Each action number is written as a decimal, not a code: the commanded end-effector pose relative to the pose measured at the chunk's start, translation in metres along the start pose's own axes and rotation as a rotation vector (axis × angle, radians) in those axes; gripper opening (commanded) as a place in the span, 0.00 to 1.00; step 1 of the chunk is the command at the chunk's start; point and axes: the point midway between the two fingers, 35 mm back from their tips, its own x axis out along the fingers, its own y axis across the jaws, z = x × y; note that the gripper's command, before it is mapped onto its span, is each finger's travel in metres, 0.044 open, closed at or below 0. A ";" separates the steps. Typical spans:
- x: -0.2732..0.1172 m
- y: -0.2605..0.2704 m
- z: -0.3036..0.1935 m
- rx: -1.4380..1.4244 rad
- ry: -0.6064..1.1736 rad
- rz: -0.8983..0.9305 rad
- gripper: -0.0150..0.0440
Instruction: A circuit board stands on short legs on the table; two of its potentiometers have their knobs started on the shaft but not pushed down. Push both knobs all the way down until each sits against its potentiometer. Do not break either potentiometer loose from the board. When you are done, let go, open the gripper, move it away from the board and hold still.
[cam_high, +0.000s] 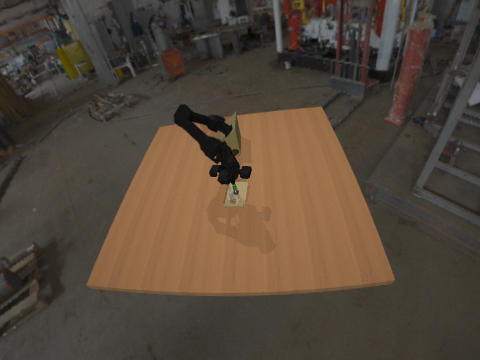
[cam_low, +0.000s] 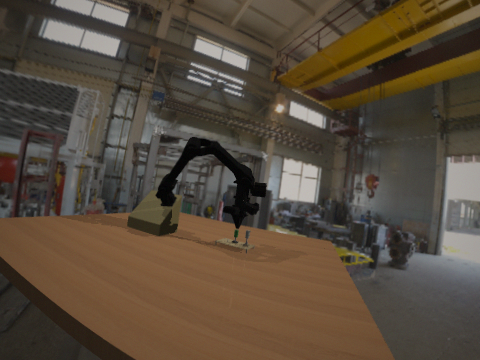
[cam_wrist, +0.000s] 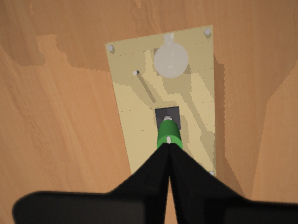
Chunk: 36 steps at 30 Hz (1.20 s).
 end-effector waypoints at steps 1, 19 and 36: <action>0.001 0.000 -0.002 -0.011 0.002 -0.008 0.25; 0.005 0.000 -0.002 -0.011 0.002 -0.008 0.25; 0.009 -0.001 -0.002 -0.011 0.002 -0.009 0.25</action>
